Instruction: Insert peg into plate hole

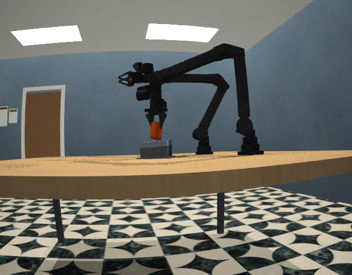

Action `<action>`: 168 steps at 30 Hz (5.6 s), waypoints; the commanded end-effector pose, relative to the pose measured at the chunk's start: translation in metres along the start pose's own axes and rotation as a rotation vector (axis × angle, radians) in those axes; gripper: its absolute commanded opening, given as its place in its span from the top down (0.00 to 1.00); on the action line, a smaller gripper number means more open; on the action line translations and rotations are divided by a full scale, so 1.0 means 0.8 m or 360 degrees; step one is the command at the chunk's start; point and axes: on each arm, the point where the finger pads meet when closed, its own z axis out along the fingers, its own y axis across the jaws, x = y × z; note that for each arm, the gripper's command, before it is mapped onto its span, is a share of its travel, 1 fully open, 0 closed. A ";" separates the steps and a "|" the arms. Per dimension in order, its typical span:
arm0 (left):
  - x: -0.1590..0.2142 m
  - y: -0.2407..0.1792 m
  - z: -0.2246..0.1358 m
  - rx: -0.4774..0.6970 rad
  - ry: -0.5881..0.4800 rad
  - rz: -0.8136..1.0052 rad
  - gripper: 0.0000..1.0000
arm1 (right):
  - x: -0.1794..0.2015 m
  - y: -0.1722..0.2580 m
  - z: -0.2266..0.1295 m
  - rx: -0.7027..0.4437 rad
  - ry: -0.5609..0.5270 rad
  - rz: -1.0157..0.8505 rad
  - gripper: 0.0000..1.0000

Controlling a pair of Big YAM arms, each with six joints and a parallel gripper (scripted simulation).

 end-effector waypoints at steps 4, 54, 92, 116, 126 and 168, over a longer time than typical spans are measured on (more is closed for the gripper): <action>0.000 0.004 -0.006 -0.0025 -0.0002 -0.0001 1.00 | -0.011 0.000 -0.001 0.0002 -0.0028 -0.0002 0.00; 0.000 0.010 -0.011 -0.0045 -0.0002 -0.0001 0.54 | 0.098 0.189 -0.443 -0.1153 0.0635 -0.0252 0.00; 0.021 0.036 -0.037 -0.0073 -0.0212 -0.0229 0.60 | 0.095 0.188 -0.440 -0.1146 0.0611 -0.0256 0.00; 0.003 0.038 -0.039 -0.0054 -0.0420 -0.0231 0.60 | 0.095 0.188 -0.440 -0.1146 0.0611 -0.0256 0.00; 0.009 0.039 -0.040 -0.0064 -0.0422 -0.0248 0.60 | 0.095 0.188 -0.440 -0.1146 0.0611 -0.0256 0.00; 0.015 0.018 -0.013 0.0049 -0.0424 -0.0260 0.60 | 0.095 0.188 -0.440 -0.1146 0.0611 -0.0256 0.00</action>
